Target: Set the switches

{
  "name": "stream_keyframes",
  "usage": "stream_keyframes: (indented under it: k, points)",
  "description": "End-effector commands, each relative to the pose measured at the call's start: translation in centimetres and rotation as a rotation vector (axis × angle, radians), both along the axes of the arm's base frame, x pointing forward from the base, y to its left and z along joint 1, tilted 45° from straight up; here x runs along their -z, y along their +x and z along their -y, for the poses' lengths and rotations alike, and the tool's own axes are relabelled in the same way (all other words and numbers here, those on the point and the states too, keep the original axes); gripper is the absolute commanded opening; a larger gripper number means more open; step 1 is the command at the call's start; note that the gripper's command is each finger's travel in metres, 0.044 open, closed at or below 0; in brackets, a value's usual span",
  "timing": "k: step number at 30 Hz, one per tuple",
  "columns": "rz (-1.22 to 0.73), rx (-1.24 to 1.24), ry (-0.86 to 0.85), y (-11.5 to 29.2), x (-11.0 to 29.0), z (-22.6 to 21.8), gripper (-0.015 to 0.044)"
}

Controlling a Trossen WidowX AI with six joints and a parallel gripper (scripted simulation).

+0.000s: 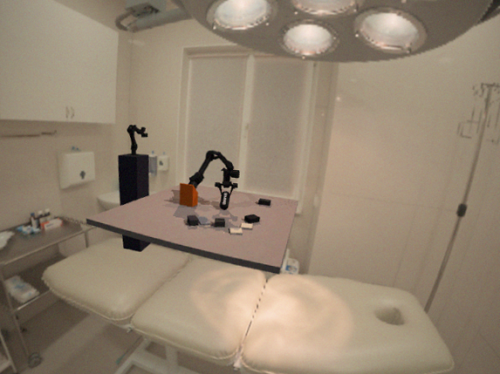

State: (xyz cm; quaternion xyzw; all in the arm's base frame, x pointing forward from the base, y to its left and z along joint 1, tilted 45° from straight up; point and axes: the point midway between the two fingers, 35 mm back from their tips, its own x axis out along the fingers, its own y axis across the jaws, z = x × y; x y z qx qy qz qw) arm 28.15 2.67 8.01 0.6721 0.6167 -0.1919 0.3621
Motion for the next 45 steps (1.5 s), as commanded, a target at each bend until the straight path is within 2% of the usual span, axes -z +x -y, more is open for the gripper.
stream_keyframes:
  k: [1, 45]
  points:
    - [-0.020, 0.001, -0.007, -0.4, 0.6, -0.4, 0.0338]
    - [-0.020, 0.001, -0.005, -0.4, 1.1, -3.9, 0.0338]
